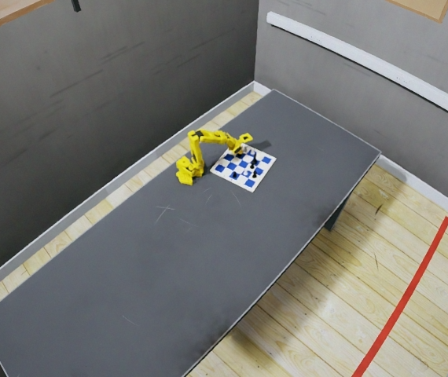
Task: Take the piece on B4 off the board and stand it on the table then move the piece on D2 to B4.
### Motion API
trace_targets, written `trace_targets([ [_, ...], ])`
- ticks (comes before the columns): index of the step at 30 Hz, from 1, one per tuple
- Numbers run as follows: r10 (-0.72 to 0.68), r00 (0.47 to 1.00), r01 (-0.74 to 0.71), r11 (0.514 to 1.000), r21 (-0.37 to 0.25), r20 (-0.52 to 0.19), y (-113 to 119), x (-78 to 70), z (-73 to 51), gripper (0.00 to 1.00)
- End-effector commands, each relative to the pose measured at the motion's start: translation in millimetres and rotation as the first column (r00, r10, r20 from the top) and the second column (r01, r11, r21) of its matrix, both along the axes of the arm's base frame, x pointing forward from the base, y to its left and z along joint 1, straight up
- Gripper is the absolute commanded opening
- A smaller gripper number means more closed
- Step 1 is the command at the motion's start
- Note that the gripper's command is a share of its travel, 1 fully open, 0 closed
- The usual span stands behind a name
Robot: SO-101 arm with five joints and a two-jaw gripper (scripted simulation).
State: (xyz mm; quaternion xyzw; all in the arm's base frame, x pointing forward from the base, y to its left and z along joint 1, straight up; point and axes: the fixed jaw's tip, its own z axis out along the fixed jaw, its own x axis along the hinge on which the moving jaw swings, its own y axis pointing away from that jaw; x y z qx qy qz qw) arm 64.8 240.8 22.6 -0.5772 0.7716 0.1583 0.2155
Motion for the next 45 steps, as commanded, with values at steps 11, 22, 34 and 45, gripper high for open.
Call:
trace_targets([
  [11,-0.011,1.000,0.011,1.000,0.008,0.002,0,3.0,3.4,0.00],
  [22,-0.013,1.000,0.013,1.000,0.008,0.004,0,4.3,17.3,0.00],
  [34,-0.013,1.000,0.013,1.000,0.008,0.004,-1,4.1,40.6,0.00],
  [45,-0.013,1.000,0.013,1.000,0.008,0.004,-1,4.0,58.8,0.00],
])
